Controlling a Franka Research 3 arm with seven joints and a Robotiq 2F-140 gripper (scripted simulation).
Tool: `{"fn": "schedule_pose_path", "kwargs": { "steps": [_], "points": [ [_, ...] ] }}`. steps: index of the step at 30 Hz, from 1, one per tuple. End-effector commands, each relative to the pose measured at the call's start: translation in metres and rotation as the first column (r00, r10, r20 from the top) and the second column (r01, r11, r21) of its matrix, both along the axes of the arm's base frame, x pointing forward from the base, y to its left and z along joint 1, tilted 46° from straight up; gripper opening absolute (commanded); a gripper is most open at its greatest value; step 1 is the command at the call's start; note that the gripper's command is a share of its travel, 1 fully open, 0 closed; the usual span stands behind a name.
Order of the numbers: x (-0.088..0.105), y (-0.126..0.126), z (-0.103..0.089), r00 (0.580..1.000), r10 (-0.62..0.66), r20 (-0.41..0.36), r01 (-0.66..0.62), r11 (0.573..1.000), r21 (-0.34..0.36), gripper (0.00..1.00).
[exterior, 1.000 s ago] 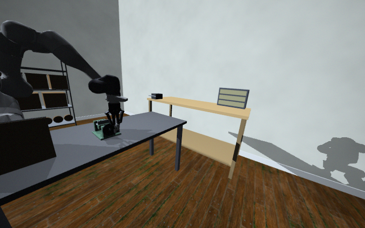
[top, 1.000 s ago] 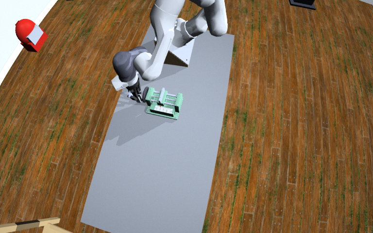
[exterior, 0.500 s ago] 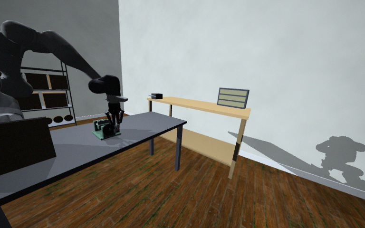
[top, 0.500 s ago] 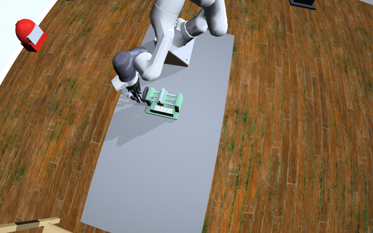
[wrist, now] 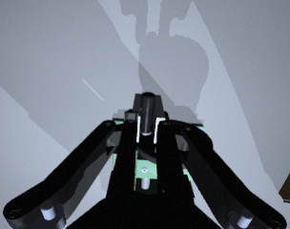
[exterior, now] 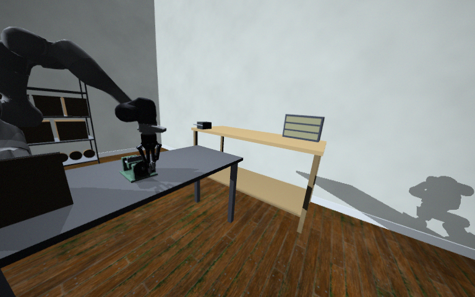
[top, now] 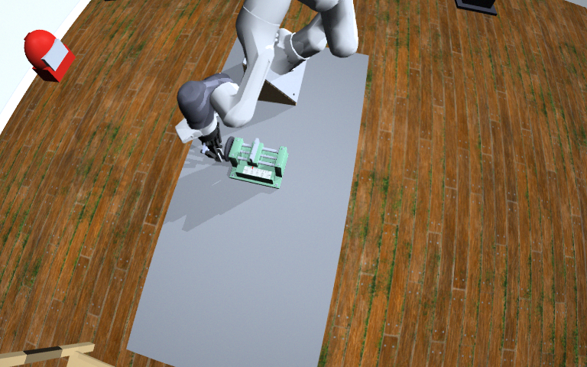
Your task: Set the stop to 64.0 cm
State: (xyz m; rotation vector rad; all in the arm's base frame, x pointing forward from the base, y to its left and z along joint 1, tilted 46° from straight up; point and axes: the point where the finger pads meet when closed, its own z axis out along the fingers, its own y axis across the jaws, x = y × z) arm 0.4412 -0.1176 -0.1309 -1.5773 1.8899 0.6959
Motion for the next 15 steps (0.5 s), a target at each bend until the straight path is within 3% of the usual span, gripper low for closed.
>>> {"fn": "schedule_pose_path", "kwargs": {
  "steps": [1,15],
  "points": [
    [-0.0004,0.0010,-0.0024,1.000,0.000,0.000,0.000,1.000,-0.002,0.04],
    [-0.0013,0.0035,-0.0046,1.000,0.000,0.000,0.000,1.000,-0.002,0.04]
  ]
}}
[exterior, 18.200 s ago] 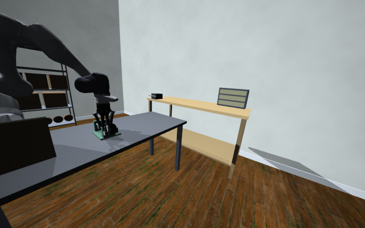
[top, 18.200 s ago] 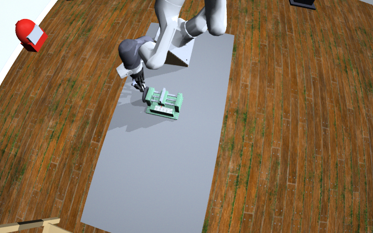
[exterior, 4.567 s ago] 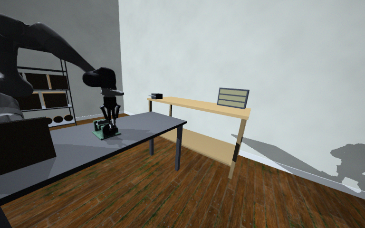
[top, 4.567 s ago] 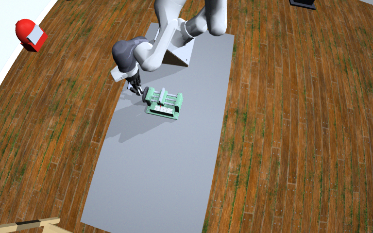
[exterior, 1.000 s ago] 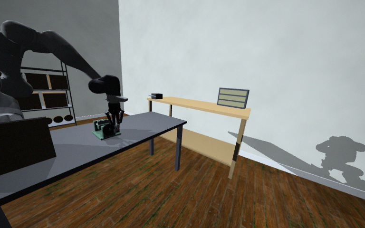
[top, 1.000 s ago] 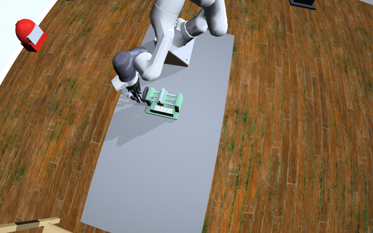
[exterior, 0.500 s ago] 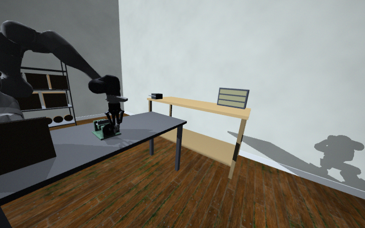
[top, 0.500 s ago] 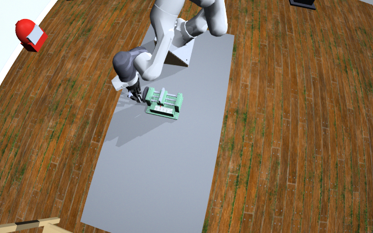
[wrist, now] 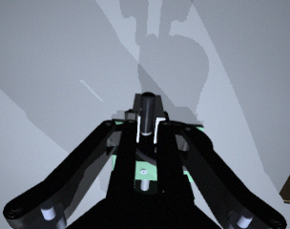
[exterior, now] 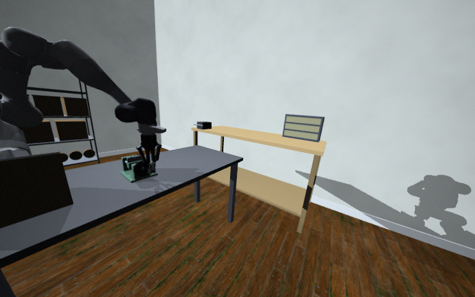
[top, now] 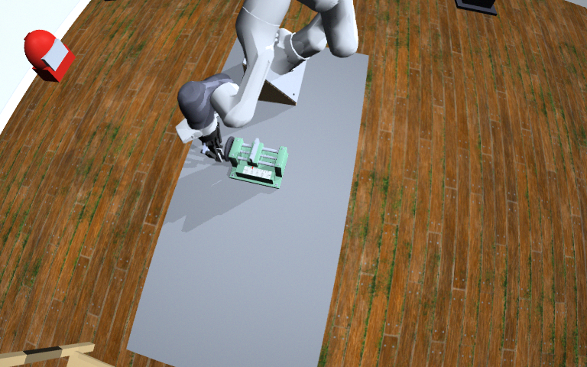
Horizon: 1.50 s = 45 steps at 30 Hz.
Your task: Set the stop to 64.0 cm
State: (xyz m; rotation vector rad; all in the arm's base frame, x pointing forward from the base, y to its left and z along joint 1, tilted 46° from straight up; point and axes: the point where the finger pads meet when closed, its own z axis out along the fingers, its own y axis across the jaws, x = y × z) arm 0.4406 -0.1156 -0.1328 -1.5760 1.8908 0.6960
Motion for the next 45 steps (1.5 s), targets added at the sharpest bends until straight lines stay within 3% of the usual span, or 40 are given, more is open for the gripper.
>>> {"fn": "schedule_pose_path", "kwargs": {
  "steps": [1,45],
  "points": [
    [-0.001,0.002,-0.003,1.000,0.001,0.000,-0.001,1.000,-0.002,0.04],
    [-0.021,0.019,-0.016,1.000,0.001,0.000,-0.001,1.000,-0.002,0.04]
  ]
}}
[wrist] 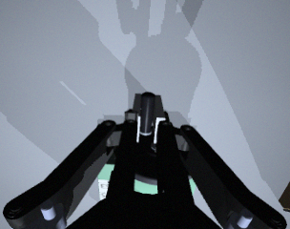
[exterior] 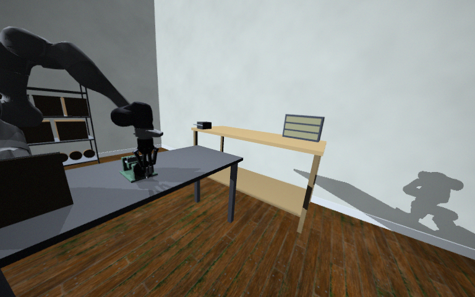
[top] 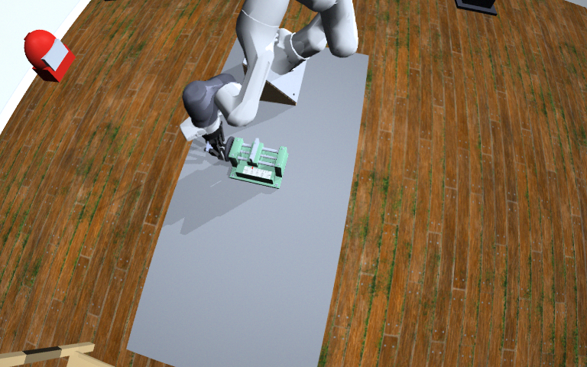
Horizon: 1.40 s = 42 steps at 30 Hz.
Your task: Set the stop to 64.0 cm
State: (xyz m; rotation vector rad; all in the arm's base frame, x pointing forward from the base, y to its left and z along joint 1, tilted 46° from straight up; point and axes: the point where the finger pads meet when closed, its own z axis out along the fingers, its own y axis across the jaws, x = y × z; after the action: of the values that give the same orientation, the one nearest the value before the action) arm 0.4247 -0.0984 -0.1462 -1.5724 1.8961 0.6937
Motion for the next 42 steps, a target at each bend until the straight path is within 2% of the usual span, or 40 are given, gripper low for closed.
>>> {"fn": "schedule_pose_path", "kwargs": {
  "steps": [1,23,42],
  "points": [
    [-0.006,0.002,-0.003,1.000,0.005,0.001,-0.005,1.000,-0.001,0.04],
    [-0.027,0.005,-0.001,1.000,0.005,0.001,-0.005,1.000,-0.001,0.04],
    [-0.049,-0.005,0.013,1.000,0.005,0.001,-0.005,1.000,-0.001,0.04]
  ]
}}
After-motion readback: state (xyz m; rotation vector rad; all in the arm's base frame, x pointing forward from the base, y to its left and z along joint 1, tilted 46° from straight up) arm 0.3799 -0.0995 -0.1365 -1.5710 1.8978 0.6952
